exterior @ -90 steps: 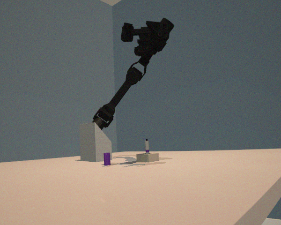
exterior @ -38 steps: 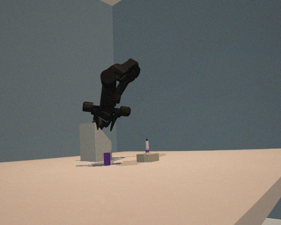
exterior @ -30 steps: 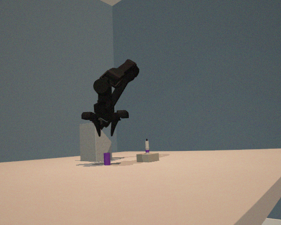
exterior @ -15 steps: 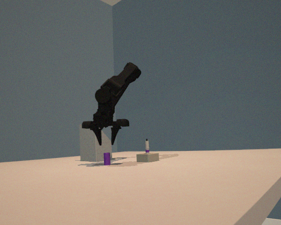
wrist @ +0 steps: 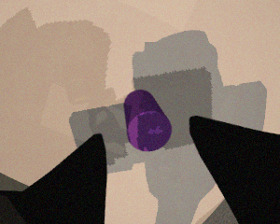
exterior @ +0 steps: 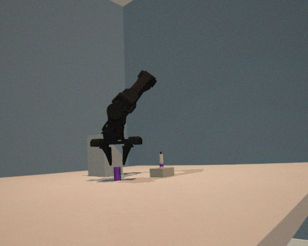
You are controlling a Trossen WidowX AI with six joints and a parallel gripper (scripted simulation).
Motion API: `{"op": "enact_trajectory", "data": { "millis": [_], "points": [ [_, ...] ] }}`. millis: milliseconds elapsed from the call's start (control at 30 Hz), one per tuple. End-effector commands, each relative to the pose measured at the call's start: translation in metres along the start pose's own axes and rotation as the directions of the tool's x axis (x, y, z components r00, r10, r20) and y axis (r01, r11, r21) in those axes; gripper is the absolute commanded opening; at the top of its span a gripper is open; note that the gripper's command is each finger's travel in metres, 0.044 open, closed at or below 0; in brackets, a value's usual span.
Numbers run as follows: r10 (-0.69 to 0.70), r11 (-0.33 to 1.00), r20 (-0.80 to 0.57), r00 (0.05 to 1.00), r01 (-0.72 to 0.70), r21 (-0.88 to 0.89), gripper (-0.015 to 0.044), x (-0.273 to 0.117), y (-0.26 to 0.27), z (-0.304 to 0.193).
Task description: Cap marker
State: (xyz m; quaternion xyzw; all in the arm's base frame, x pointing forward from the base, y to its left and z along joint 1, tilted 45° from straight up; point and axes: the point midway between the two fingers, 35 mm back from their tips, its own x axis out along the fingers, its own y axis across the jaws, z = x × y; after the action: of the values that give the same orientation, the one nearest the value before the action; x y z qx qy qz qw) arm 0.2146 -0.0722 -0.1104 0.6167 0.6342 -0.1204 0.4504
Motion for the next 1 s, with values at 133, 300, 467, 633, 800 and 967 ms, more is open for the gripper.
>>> {"op": "enact_trajectory", "data": {
  "millis": [133, 300, 467, 633, 800, 967],
  "points": [
    [0.0, 1.0, -0.007, 1.0, 0.0, 0.008, 0.0232, 0.015, -0.001, -0.002],
    [0.0, 1.0, -0.008, 1.0, 0.0, 0.008, 0.0232, 0.023, -0.001, -0.002],
    [0.001, 1.0, -0.009, 1.0, -0.001, 0.008, 0.0232, 0.031, -0.001, -0.003],
    [0.001, 1.0, -0.01, 1.0, -0.001, 0.008, 0.0232, 0.039, -0.002, -0.003],
    [0.002, 1.0, -0.011, 1.0, -0.002, 0.008, 0.0232, 0.045, -0.002, -0.004],
    [0.002, 1.0, -0.011, 1.0, -0.002, 0.008, 0.012, 0.045, -0.002, -0.005]
  ]
}}
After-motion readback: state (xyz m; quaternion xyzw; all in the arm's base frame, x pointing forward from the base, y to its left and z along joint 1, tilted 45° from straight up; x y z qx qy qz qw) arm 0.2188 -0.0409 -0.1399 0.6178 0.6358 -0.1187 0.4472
